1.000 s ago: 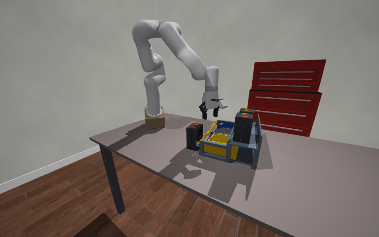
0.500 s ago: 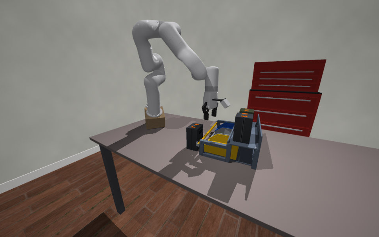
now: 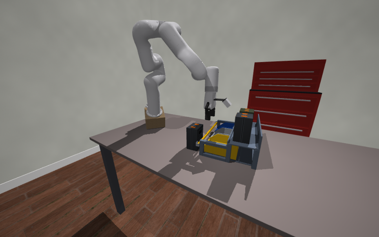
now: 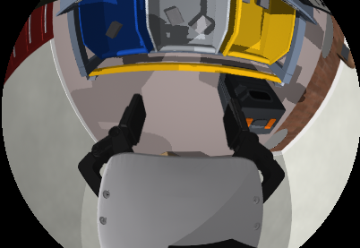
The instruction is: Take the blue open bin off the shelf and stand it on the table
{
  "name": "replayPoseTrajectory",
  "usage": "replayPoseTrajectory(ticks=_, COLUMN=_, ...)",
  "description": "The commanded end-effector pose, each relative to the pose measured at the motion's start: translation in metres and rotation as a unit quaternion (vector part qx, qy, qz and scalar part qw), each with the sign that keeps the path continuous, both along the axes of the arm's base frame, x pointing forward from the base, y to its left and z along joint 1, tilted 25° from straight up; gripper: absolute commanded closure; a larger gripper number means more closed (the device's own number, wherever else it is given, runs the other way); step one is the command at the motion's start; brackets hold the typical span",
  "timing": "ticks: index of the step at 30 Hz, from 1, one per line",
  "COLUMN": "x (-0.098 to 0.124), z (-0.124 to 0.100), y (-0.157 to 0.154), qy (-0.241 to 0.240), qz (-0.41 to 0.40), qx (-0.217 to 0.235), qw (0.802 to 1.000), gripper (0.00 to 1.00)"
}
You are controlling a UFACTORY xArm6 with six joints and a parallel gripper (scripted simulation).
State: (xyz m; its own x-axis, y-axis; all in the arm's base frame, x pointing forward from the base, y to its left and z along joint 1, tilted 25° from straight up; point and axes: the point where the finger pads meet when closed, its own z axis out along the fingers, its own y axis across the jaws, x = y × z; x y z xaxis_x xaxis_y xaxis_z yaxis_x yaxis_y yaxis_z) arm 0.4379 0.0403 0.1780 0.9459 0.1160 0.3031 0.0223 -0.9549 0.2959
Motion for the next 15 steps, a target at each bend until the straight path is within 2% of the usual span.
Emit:
replayPoseTrajectory(ticks=1, x=0.0009, z=0.0015, y=0.0005, qy=0.001, qz=0.005, qx=0.001, qw=1.000, gripper=0.00)
replayPoseTrajectory(ticks=3, x=0.0009, z=0.0015, y=0.0005, qy=0.001, qz=0.005, qx=0.001, qw=1.000, gripper=0.00)
replayPoseTrajectory(ticks=8, x=0.0009, z=0.0016, y=0.0005, qy=0.035, qz=0.121, qx=-0.041, qw=0.991, gripper=0.00)
replayPoseTrajectory(ticks=15, x=0.0009, z=0.0016, y=0.0005, qy=0.035, qz=0.121, qx=-0.041, qw=0.991, gripper=0.00)
